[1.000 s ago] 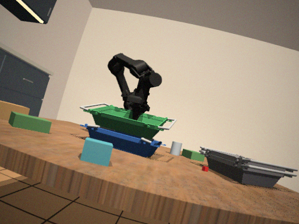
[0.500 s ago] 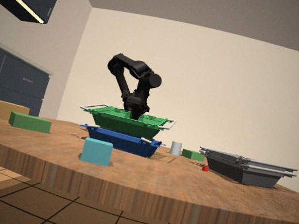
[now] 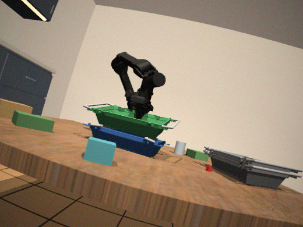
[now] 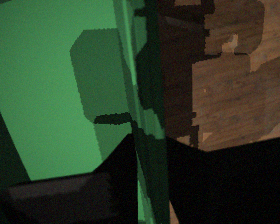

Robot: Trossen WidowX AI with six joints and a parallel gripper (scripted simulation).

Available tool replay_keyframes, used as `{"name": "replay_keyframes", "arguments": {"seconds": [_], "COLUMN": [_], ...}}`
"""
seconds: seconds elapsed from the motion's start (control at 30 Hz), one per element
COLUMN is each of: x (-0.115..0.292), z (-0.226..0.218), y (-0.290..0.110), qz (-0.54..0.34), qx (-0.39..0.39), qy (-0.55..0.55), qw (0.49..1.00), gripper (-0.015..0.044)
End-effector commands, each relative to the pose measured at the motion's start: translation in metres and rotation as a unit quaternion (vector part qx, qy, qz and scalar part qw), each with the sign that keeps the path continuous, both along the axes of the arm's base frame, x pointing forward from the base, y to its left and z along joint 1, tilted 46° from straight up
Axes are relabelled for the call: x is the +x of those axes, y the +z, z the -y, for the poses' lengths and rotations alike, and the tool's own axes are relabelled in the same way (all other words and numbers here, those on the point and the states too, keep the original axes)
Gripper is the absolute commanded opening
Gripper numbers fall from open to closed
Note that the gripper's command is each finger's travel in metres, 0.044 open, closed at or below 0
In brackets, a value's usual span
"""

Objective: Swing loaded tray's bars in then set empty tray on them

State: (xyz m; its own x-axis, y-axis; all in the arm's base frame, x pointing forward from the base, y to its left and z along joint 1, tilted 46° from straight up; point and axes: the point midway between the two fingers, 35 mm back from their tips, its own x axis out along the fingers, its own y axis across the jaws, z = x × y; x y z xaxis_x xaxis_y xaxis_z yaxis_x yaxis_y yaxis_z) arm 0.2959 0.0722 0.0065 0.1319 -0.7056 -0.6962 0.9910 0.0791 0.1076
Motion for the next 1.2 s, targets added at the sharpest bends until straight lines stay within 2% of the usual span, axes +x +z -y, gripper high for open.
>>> {"name": "replay_keyframes", "arguments": {"seconds": [0.0,1.17], "x": [-0.0024,-0.0044], "z": [0.0049,0.0108], "y": [-0.0019,-0.0079], "qz": [-0.009,-0.009], "qx": [0.000,0.000], "qy": [-0.007,-0.007], "qw": [1.000,1.000], "gripper": [0.0000,0.0000]}}
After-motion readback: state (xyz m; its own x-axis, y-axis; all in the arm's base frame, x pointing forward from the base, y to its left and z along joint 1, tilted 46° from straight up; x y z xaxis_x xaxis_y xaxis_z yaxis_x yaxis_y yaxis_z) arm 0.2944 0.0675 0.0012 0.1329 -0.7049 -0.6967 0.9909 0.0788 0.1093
